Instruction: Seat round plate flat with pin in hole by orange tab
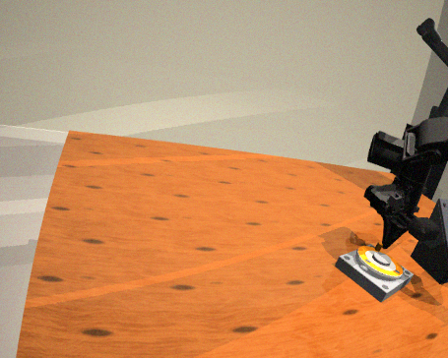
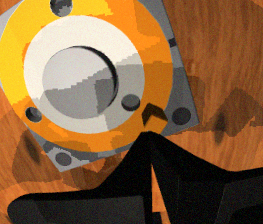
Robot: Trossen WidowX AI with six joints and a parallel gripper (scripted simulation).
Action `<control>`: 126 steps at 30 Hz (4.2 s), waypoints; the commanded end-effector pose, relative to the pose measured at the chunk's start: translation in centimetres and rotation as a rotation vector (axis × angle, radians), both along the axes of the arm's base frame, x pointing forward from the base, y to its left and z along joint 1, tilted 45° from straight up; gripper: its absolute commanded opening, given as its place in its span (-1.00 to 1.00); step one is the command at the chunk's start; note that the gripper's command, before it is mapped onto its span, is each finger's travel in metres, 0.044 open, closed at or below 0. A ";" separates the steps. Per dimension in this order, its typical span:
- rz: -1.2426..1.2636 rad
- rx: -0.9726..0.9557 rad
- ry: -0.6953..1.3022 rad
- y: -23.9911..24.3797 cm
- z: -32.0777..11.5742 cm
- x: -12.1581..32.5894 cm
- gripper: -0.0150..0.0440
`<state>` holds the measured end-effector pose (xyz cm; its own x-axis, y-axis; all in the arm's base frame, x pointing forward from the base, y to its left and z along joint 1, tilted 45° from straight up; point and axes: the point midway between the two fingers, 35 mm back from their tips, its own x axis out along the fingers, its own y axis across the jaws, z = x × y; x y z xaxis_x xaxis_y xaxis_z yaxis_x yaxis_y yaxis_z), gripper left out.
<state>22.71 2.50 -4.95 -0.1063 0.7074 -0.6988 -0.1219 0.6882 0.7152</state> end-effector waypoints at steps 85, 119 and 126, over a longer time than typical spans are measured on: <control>0.004 -0.015 -0.036 -0.9 -0.5 3.1 -0.49; 0.004 -0.015 -0.037 -0.8 -0.5 4.3 -0.49; 0.004 -0.014 -0.037 -0.7 -0.5 4.4 -0.49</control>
